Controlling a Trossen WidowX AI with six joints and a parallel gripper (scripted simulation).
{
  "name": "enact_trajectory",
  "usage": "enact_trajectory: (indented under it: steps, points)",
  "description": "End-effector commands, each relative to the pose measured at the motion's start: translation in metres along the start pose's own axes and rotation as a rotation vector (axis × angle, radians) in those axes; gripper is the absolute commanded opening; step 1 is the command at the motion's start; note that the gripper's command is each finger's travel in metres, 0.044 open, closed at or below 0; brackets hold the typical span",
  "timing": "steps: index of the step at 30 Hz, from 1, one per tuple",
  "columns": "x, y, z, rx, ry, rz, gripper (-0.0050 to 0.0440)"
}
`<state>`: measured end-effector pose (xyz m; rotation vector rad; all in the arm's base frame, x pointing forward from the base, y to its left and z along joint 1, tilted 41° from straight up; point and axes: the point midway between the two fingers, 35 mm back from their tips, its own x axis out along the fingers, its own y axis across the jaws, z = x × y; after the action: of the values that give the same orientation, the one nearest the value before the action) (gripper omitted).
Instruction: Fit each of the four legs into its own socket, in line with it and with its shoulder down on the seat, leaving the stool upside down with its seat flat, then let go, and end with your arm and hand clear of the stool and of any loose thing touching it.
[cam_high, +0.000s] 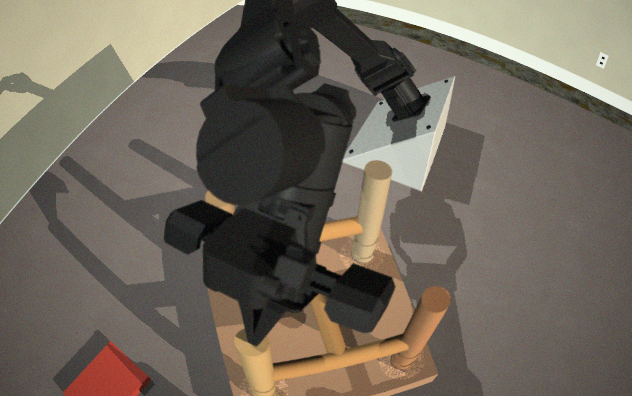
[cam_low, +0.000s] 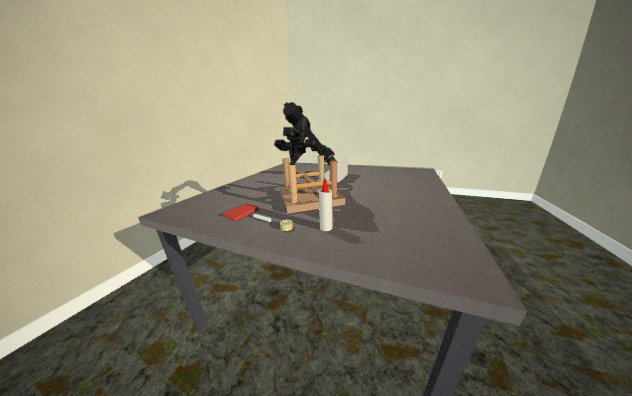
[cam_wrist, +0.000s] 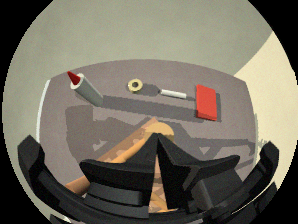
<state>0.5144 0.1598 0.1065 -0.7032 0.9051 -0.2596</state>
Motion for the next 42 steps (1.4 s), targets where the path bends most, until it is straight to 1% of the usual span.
enact_trajectory:
  steps: [1,7,42]
  points:
    - [0.020,-0.005,-0.014,-0.008,0.050,0.000,0.0000]
    - [0.018,-0.005,-0.013,-0.008,0.048,0.000,0.0000]
    - [-0.023,0.000,0.015,0.000,0.002,0.000,0.0000]
